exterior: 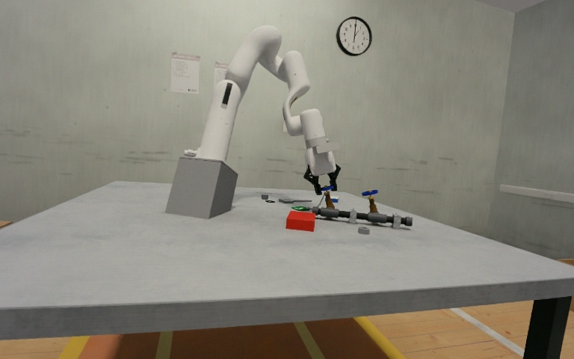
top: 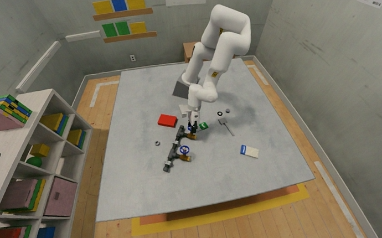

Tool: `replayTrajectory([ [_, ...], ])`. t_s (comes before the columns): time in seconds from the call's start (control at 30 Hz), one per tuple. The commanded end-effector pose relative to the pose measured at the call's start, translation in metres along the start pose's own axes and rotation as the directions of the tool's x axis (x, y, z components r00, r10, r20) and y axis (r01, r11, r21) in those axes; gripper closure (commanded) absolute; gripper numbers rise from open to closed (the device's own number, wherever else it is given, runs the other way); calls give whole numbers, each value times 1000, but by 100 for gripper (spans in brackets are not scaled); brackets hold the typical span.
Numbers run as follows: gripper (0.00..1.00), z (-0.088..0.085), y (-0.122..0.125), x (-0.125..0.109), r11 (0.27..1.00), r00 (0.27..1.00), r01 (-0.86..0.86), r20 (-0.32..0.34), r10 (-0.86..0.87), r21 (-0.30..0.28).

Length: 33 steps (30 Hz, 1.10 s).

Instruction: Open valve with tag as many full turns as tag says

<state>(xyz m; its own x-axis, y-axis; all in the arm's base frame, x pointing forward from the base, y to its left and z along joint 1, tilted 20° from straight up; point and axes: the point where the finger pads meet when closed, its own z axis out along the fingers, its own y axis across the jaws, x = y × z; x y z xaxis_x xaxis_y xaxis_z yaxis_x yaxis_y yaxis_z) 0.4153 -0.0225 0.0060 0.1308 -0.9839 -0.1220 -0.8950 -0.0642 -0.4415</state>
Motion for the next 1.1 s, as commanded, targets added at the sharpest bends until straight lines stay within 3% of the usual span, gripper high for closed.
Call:
replayTrajectory([
  [0.0,100,0,-1,0,1000,1000,21,-1,-21,2],
  [0.27,100,0,-1,0,994,994,112,-1,-112,2],
  [0.53,100,0,-1,0,930,930,366,-2,-366,2],
  [0.73,100,0,-1,0,781,781,624,-2,-624,1],
  [0.8,100,0,-1,0,781,781,624,-2,-624,1],
  [1.07,100,0,-1,0,469,469,883,7,-883,-7],
])
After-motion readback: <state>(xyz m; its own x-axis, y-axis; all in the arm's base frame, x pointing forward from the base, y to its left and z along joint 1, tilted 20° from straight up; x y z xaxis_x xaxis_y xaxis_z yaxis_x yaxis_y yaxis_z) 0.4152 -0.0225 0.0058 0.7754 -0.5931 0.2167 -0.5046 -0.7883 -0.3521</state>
